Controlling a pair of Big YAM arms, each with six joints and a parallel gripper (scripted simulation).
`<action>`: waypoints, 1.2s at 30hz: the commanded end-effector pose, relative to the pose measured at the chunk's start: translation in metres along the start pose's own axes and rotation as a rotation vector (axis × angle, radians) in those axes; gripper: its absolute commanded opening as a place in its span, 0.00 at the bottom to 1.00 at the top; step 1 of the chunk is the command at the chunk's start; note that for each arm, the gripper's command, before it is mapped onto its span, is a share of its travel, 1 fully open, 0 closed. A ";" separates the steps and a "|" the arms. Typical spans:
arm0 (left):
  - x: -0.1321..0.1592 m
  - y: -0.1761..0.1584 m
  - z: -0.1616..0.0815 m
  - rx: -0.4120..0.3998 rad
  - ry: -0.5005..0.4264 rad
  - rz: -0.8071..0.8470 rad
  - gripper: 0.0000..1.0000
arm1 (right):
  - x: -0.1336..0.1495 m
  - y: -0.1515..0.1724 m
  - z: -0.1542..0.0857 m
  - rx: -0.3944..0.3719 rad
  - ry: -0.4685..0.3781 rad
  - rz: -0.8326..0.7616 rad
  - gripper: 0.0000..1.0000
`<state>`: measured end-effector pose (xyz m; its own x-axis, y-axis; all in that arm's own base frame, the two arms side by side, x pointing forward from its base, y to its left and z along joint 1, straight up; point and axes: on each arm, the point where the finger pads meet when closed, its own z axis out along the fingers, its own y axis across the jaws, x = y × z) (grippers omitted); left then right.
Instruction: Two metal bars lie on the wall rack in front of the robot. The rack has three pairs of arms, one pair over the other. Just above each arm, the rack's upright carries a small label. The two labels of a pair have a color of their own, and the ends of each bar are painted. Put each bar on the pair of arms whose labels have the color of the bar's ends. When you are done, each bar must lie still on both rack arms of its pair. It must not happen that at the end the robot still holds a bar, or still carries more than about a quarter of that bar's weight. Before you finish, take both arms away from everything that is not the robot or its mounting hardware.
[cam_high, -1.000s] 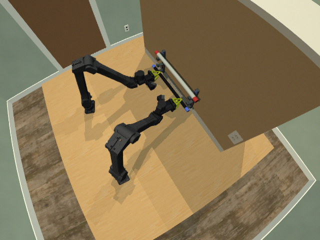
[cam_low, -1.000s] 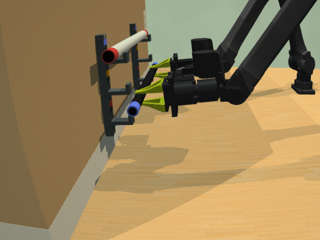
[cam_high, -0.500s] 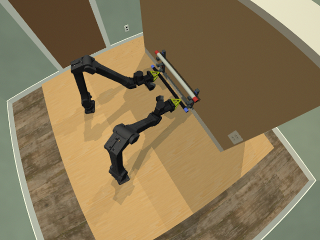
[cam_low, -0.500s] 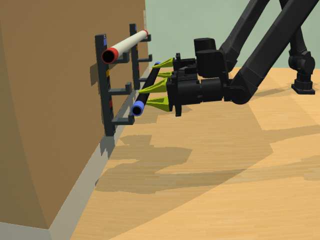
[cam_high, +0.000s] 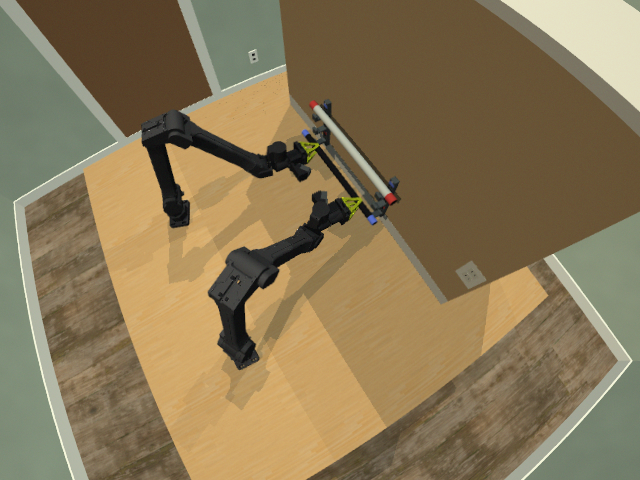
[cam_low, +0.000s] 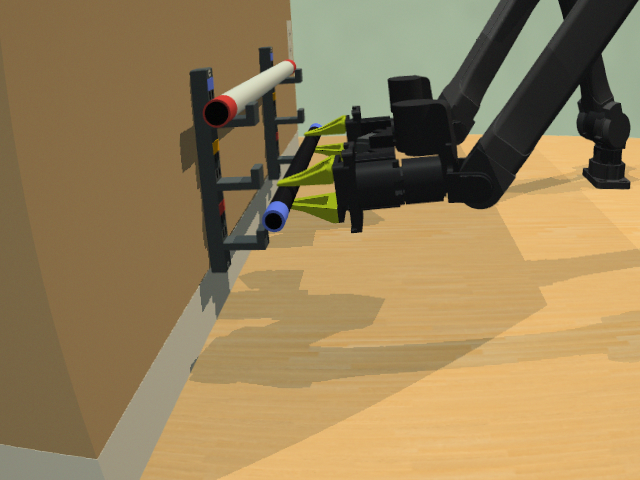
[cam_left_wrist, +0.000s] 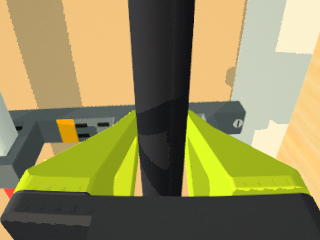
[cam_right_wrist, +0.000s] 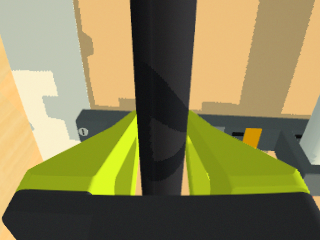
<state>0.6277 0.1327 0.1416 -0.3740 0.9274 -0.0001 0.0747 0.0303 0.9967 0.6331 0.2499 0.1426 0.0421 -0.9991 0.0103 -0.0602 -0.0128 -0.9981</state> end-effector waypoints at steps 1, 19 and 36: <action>0.003 0.042 -0.001 -0.088 0.012 -0.015 0.00 | 0.006 -0.051 0.001 0.099 0.019 0.036 0.00; 0.003 0.041 -0.004 -0.088 0.012 -0.015 0.00 | 0.006 -0.049 -0.002 0.099 0.019 0.036 0.00; 0.003 0.040 -0.013 -0.088 0.012 -0.015 0.00 | 0.005 -0.048 -0.012 0.099 0.019 0.036 0.00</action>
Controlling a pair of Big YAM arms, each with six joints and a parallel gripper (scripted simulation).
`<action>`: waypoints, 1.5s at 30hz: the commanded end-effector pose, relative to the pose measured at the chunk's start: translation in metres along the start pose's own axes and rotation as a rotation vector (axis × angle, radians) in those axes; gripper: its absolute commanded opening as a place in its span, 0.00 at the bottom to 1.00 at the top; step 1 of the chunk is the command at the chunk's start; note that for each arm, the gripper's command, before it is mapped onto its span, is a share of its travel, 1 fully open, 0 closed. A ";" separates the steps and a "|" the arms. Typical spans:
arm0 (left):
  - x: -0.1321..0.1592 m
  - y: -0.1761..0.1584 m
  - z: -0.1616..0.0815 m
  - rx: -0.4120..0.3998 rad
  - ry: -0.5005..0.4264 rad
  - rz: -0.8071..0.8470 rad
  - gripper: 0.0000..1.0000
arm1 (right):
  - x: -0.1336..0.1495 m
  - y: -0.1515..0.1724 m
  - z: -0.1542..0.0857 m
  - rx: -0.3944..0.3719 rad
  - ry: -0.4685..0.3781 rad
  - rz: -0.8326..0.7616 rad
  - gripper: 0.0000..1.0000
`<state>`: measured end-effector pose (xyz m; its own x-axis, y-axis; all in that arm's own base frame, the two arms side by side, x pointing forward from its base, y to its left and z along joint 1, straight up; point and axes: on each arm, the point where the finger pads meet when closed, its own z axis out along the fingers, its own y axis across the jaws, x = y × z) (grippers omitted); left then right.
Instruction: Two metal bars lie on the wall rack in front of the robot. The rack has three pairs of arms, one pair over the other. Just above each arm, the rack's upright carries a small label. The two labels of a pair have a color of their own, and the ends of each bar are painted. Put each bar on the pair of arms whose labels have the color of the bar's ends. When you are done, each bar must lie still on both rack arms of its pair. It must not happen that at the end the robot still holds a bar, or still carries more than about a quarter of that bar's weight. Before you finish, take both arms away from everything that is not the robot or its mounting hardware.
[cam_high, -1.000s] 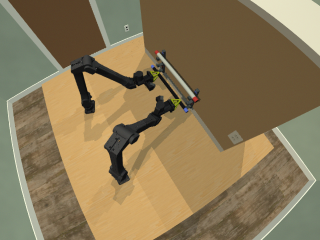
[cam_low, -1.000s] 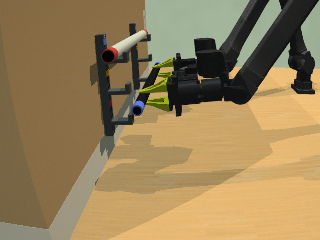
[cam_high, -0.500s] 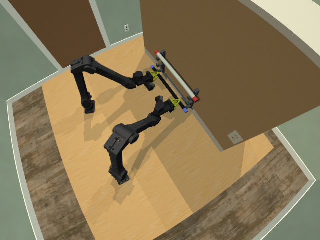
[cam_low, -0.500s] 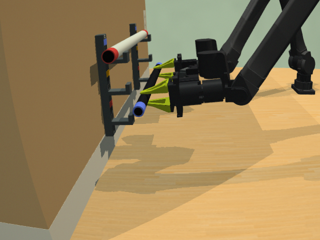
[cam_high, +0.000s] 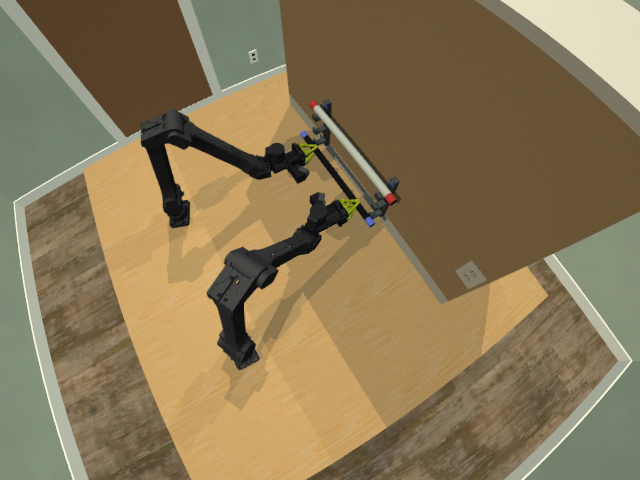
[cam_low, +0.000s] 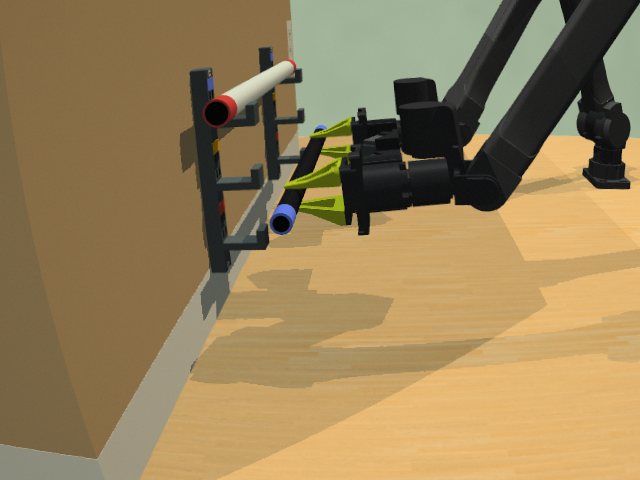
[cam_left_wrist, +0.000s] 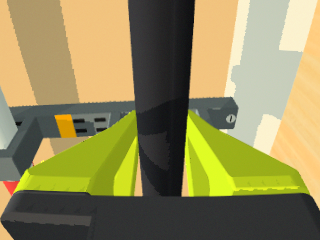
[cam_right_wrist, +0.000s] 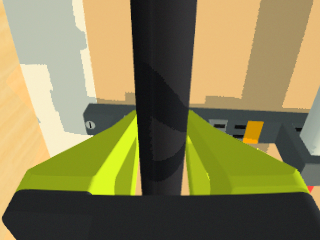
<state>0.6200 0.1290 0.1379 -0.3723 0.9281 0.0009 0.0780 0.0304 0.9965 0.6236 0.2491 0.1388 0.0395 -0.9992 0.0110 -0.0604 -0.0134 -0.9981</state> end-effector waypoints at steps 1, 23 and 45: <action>0.004 0.044 -0.006 -0.091 0.014 -0.016 0.00 | 0.005 -0.052 -0.004 0.099 0.016 0.037 0.00; 0.004 0.041 -0.040 -0.091 0.014 -0.016 0.00 | 0.004 -0.049 -0.038 0.099 0.016 0.037 0.00; 0.004 0.036 -0.071 -0.091 0.014 -0.016 0.00 | 0.004 -0.044 -0.069 0.099 0.016 0.037 0.00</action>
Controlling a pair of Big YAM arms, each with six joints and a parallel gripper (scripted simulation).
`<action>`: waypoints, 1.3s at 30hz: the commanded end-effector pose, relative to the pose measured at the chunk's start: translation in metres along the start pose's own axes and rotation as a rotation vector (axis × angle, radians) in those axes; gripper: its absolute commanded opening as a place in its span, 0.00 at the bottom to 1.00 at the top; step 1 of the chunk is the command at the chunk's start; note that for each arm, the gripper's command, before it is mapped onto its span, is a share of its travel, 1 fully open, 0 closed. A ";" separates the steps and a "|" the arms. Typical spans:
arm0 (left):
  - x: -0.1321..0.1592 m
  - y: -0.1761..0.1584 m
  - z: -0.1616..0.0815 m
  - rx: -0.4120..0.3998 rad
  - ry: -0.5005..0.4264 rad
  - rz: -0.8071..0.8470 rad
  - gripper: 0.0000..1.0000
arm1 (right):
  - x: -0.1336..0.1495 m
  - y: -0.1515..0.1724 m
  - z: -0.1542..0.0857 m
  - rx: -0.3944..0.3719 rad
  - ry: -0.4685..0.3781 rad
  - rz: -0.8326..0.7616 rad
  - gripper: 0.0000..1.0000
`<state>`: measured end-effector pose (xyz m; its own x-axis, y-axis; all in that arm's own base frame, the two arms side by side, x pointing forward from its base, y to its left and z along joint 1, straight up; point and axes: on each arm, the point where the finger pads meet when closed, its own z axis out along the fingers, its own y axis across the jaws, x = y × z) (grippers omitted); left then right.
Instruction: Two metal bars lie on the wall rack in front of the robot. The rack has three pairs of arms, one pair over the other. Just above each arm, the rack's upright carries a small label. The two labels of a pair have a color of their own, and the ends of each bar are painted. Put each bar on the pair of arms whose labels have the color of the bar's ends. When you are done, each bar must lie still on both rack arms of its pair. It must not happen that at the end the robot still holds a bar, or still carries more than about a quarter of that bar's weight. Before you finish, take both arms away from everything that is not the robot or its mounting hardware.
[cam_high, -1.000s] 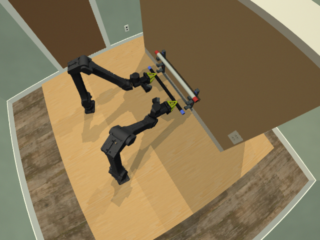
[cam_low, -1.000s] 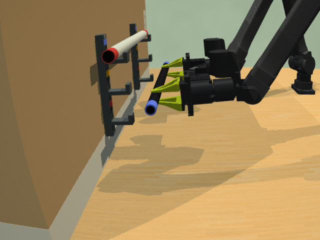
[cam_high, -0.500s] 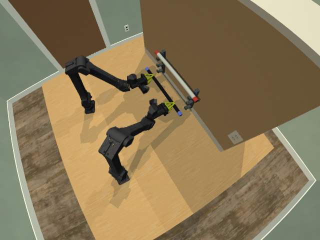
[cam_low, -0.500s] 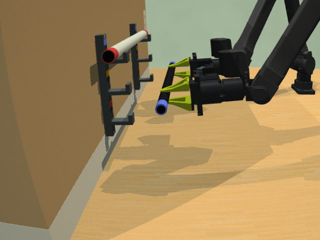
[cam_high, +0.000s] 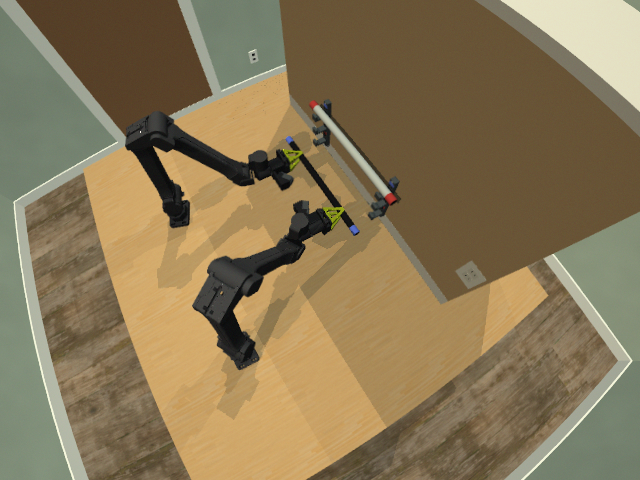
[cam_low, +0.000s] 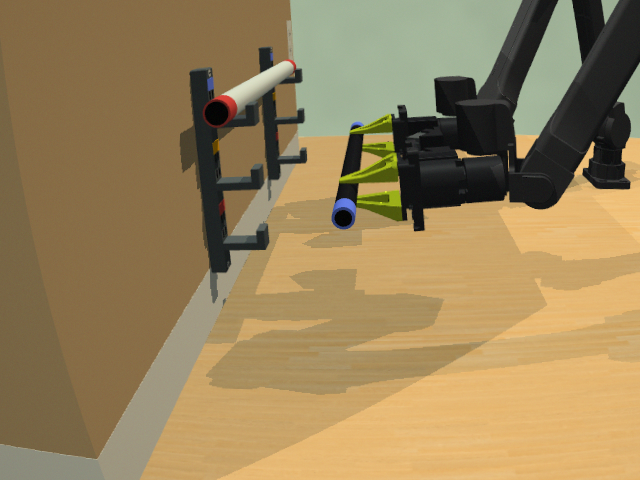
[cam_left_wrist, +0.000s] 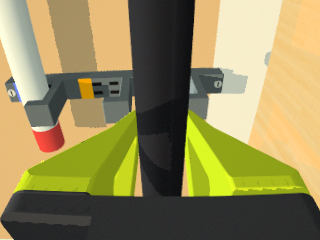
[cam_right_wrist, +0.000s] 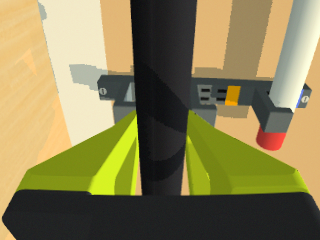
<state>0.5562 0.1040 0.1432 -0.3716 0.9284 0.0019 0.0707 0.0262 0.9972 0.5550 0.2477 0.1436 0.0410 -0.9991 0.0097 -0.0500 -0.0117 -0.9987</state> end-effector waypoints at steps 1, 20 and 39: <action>0.004 0.036 -0.002 -0.082 0.015 -0.017 0.00 | 0.005 -0.044 0.000 0.088 0.018 0.036 0.00; 0.004 0.031 -0.030 -0.082 0.015 -0.017 0.00 | 0.005 -0.039 -0.028 0.088 0.018 0.036 0.00; 0.003 0.025 -0.058 -0.082 0.015 -0.017 0.00 | 0.004 -0.034 -0.056 0.088 0.018 0.036 0.00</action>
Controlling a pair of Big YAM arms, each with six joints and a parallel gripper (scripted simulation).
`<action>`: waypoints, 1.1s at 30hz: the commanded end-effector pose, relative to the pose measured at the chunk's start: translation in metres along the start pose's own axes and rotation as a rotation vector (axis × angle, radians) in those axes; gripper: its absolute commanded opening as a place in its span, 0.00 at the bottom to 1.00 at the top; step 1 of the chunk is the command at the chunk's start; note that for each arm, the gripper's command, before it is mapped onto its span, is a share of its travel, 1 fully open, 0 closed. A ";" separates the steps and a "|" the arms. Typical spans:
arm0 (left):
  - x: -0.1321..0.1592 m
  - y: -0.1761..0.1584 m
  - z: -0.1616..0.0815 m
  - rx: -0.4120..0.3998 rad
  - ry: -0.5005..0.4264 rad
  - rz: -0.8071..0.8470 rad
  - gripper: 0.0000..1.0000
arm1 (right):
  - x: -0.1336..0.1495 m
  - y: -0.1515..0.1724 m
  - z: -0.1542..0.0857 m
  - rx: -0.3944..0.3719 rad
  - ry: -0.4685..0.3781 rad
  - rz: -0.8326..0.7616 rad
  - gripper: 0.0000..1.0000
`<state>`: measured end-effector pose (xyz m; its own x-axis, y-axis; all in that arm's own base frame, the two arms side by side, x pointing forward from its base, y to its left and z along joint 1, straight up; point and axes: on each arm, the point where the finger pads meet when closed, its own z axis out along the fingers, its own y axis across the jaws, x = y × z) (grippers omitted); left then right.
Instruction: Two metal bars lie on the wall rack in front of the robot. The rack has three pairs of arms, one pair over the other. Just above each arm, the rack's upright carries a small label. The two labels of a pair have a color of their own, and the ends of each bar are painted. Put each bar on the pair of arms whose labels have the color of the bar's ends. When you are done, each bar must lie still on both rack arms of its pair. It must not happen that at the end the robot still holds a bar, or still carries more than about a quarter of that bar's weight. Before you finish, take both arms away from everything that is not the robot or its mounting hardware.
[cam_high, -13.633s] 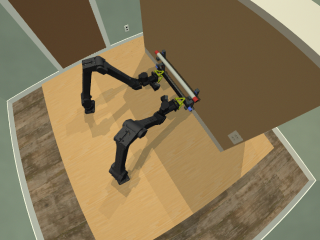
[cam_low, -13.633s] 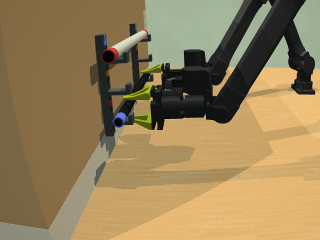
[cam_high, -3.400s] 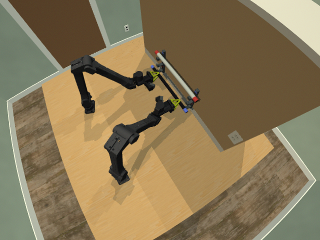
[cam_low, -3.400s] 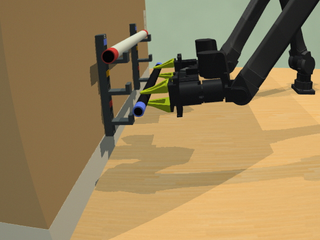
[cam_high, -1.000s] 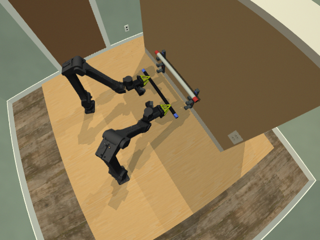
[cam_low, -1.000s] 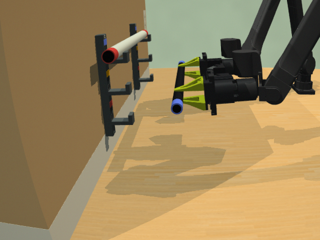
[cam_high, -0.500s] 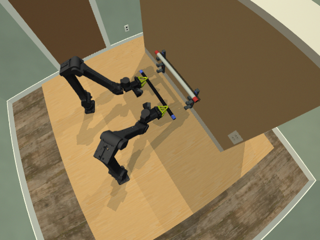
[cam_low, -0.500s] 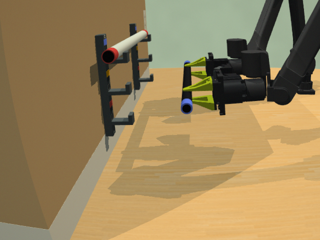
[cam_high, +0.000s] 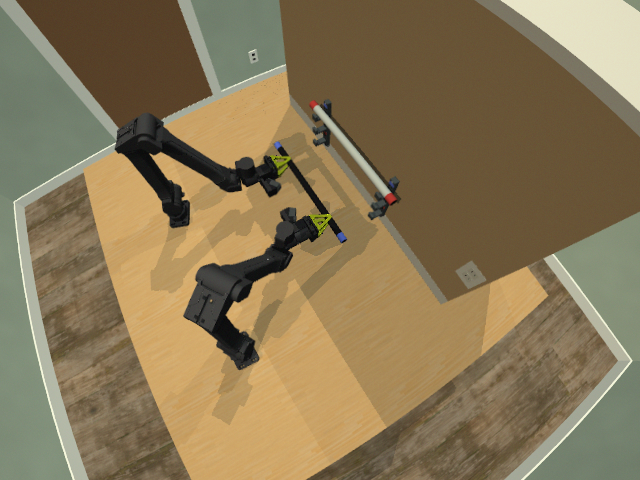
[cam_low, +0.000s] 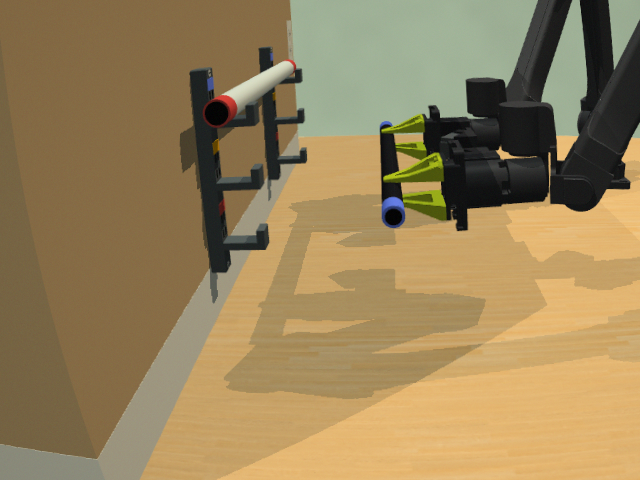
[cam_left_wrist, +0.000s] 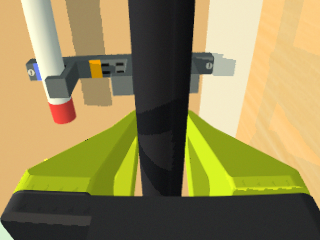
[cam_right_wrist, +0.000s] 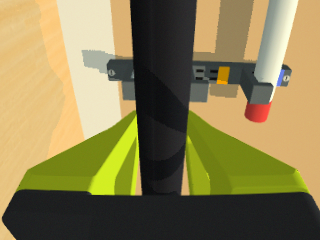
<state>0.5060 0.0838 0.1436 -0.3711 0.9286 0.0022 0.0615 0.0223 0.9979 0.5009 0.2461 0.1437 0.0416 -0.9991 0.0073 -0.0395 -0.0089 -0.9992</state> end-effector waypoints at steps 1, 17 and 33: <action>0.004 0.029 -0.005 -0.072 0.015 -0.017 0.00 | 0.005 -0.036 -0.003 0.078 0.018 0.033 0.00; 0.003 0.025 -0.028 -0.072 0.015 -0.017 0.00 | 0.004 -0.032 -0.027 0.078 0.018 0.033 0.00; 0.003 0.020 -0.051 -0.072 0.015 -0.017 0.00 | 0.004 -0.029 -0.050 0.078 0.018 0.033 0.00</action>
<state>0.4613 0.0659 0.1432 -0.3707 0.9287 0.0028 0.0544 0.0187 0.9983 0.4529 0.2448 0.1430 0.0425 -0.9991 0.0058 -0.0318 -0.0071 -0.9995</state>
